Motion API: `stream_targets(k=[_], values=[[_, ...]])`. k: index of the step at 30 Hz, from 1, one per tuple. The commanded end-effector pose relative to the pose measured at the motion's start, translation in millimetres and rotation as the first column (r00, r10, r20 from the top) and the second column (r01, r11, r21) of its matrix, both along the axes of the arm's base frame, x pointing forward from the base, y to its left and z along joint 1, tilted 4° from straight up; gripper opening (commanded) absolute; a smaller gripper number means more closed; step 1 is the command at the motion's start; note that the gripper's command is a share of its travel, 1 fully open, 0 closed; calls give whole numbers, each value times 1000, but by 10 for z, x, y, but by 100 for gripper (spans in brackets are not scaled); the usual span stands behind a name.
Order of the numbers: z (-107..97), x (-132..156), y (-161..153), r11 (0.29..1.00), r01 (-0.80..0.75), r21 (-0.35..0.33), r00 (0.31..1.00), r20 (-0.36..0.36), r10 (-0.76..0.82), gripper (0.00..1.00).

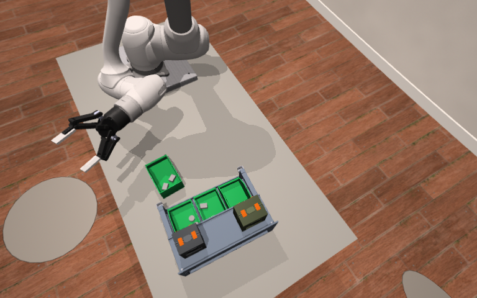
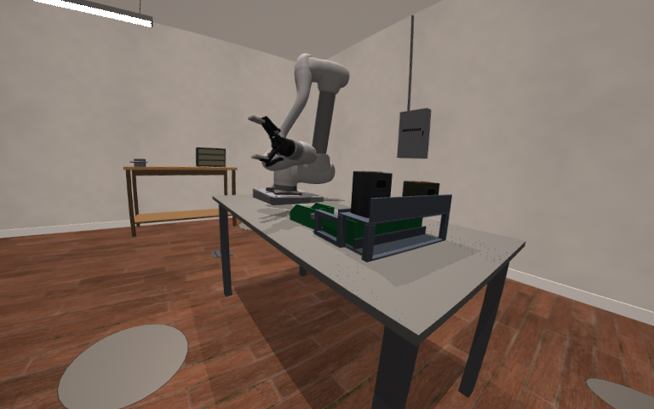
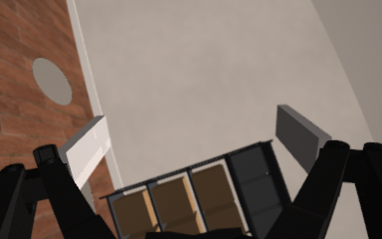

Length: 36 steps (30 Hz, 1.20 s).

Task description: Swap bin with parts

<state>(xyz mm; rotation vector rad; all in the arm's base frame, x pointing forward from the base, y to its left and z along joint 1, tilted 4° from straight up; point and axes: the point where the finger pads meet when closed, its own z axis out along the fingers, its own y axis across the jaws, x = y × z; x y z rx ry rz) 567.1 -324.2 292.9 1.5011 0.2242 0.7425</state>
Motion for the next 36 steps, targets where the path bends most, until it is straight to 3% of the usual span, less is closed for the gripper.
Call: stream_targets(k=[1, 18, 36], values=[[28, -17, -49, 1000, 25, -1, 1000, -2, -25, 100], [168, -159, -330, 982, 188, 7, 982, -23, -188, 100], [239, -401, -568, 910, 409, 66, 911, -91, -402, 100]])
